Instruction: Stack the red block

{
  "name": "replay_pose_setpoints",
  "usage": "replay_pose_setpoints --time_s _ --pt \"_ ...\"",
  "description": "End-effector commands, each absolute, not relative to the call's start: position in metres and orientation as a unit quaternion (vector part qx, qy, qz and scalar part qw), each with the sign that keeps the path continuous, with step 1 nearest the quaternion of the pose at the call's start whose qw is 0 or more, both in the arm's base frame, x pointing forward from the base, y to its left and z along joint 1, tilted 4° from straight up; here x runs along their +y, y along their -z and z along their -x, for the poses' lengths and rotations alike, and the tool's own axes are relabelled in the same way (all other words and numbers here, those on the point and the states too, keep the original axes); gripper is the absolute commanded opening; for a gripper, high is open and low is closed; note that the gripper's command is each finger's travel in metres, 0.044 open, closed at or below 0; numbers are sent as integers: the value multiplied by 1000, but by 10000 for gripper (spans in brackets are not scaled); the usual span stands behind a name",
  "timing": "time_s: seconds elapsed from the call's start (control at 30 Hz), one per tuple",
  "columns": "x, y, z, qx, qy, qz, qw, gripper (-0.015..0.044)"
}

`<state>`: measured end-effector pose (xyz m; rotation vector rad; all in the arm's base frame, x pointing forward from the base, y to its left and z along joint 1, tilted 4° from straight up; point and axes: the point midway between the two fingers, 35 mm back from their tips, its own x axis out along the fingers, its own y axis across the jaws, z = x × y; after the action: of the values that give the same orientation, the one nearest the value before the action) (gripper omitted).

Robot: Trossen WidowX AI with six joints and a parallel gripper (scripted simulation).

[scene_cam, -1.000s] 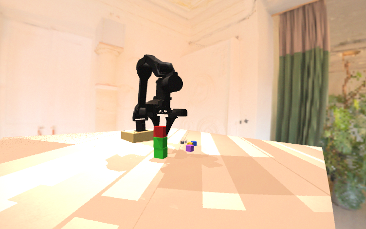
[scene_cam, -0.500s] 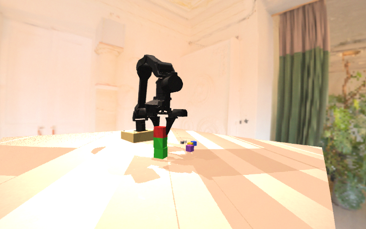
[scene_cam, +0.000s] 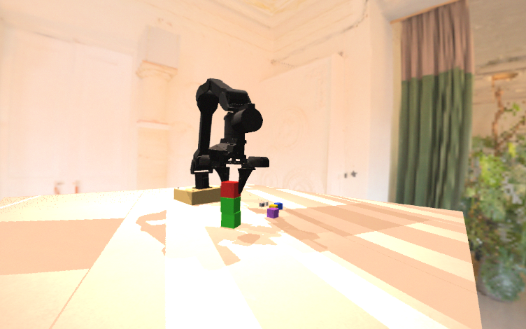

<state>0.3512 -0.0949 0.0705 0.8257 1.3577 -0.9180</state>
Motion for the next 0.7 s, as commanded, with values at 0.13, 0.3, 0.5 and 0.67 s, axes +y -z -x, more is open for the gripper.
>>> replay_pose_setpoints --time_s 0.13,0.3,0.5,0.67 --pt "-95 -70 -351 587 397 -357 608 263" --pt "-95 -70 -351 587 397 -357 608 394" --pt "-95 -70 -351 587 397 -357 608 440" --pt "-95 -70 -351 587 397 -357 608 440"
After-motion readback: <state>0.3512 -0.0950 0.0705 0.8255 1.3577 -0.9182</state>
